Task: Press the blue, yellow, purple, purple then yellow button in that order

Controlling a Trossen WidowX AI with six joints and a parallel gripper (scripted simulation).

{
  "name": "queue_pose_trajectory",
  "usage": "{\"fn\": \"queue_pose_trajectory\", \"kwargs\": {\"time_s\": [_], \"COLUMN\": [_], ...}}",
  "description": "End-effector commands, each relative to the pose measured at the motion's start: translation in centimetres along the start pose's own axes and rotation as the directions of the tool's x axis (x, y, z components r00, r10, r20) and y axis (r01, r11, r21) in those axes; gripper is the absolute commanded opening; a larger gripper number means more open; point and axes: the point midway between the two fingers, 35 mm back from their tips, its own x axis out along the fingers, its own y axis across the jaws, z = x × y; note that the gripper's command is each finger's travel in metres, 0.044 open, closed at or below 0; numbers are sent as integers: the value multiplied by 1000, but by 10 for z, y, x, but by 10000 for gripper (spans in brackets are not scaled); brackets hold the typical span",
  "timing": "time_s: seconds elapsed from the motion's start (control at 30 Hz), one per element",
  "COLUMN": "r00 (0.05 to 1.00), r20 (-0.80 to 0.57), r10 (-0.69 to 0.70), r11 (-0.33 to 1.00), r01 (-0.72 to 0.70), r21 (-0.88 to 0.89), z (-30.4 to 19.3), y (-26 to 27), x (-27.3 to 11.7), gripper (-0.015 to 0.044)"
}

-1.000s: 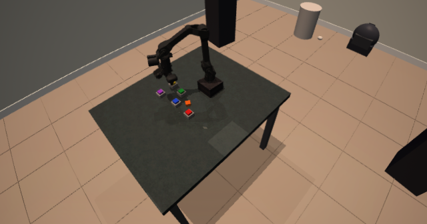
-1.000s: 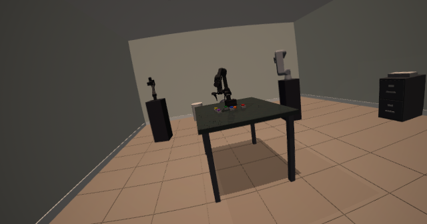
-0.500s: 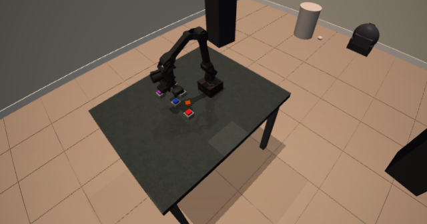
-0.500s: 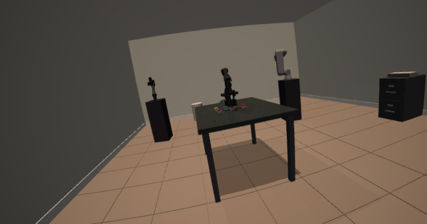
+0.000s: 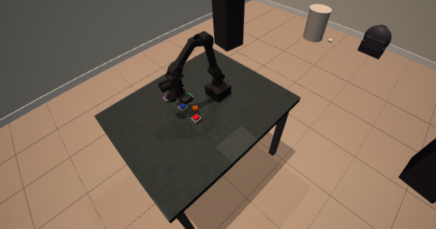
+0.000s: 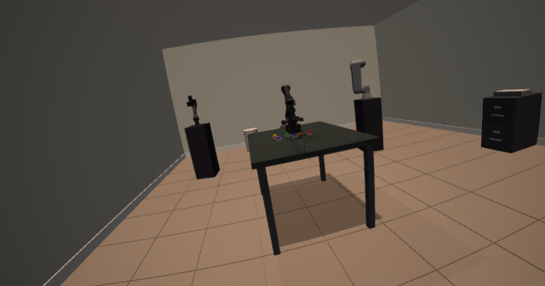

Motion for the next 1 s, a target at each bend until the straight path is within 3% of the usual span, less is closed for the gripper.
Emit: {"fn": "queue_pose_trajectory", "kwargs": {"time_s": [0.0,0.97], "r00": [1000,1000], "r20": [1,1], "r10": [5,5], "r11": [1000,1000], "r01": [-5,-5], "r21": [-3,-3], "z": [0,0], "y": [1,1], "x": [1,34], "gripper": [20,20]}}
